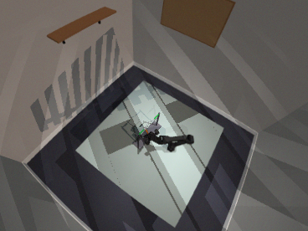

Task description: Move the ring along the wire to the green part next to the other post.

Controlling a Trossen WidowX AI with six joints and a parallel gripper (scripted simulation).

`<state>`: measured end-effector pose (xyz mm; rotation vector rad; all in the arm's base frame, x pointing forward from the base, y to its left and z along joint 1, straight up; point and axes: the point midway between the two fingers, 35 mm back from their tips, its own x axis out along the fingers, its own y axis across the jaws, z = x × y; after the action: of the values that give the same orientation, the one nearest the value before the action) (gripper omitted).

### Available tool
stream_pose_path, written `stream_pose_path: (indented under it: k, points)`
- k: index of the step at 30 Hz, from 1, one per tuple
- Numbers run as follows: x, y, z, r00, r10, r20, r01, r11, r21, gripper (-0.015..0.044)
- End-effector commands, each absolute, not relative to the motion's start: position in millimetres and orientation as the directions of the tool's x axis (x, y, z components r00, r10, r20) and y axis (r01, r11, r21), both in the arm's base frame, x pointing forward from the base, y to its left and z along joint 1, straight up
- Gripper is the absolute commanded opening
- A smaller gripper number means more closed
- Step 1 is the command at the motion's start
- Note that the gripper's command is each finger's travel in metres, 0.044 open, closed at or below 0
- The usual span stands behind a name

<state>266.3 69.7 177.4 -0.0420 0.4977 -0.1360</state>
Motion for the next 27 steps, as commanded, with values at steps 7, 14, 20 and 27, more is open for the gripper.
stream_pose_path:
  k: [7, 14, 20, 27]
  points:
    - [269, 86, 179, 0.873, -0.149, -0.464, 0.158, 0.987, -0.020, -0.0150]
    - [269, 96, 179, 0.874, -0.157, -0.460, 0.170, 0.985, -0.013, -0.0150]
    - [270, 102, 179, 0.875, -0.163, -0.456, 0.177, 0.984, -0.013, -0.0150]
    - [271, 109, 179, 0.875, -0.171, -0.452, 0.185, 0.983, -0.015, -0.0150]
